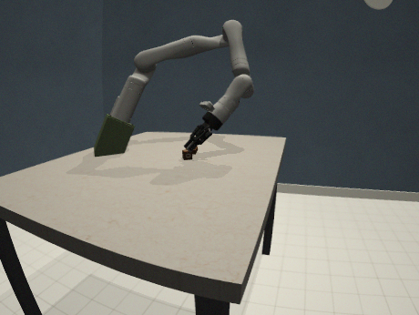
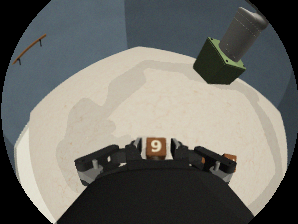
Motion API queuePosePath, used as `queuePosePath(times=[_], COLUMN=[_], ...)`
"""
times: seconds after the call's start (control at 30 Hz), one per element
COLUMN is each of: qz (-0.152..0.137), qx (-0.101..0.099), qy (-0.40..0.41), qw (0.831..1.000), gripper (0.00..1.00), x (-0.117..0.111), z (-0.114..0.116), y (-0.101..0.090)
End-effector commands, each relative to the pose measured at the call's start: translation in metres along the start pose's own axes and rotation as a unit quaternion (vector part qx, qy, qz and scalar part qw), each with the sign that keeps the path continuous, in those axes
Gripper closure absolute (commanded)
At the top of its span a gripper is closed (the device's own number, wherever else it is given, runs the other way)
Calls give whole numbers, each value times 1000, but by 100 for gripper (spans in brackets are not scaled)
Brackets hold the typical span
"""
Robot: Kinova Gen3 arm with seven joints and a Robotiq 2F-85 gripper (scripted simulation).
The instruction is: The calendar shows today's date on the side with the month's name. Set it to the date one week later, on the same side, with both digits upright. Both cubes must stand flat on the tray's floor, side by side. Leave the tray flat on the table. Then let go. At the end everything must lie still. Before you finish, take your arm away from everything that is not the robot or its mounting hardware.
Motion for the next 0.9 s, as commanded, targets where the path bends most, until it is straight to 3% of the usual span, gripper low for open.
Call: queuePosePath(times=[0.0,0.87], qz=[2,2], qx=[1,1], qy=[0,0], qw=[1000,1000], gripper=[52,52], x=[3,15], z=[-1,-4], y=[5,18])
Point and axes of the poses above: the point where the finger pads meet when closed, its own y axis out along the fingers, its own z axis across the jaws, x = y × z, the point moved 10 cm from there along -y, back along the fingers, and after that the axes turned 14 degrees about -y, right-handed, at the moved point
